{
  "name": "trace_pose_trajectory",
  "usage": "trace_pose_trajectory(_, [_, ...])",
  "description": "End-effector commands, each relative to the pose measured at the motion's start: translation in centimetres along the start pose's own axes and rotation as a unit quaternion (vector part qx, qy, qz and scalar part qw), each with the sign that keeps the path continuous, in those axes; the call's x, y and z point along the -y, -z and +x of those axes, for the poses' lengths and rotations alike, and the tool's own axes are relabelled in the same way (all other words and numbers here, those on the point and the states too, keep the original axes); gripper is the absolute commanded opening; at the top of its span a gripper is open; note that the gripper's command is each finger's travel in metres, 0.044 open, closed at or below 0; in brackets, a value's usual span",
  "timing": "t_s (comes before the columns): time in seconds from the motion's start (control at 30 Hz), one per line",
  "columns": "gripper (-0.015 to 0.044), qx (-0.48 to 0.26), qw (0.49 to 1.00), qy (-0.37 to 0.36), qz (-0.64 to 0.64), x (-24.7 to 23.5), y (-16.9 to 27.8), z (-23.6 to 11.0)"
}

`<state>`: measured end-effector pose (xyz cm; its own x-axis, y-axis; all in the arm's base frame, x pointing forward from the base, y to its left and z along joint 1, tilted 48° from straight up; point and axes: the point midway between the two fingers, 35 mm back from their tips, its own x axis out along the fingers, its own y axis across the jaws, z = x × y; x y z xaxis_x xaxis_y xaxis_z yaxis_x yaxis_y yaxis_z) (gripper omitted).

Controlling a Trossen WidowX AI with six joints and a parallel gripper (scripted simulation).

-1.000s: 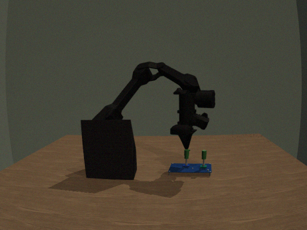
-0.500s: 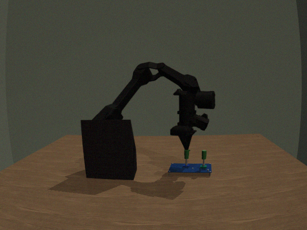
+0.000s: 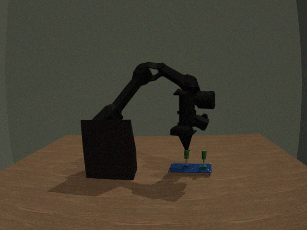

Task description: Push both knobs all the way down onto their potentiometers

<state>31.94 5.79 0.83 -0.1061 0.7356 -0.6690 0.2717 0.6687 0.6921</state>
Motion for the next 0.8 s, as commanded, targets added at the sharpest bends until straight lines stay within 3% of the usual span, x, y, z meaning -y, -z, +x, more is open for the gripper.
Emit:
trace_pose_trajectory(0.0, [0.0000,0.000,1.000,-0.001,0.002,0.0,0.0,0.3])
trace_pose_trajectory(0.77, [0.0000,0.000,1.000,-0.002,0.002,-0.1,0.0,1.5])
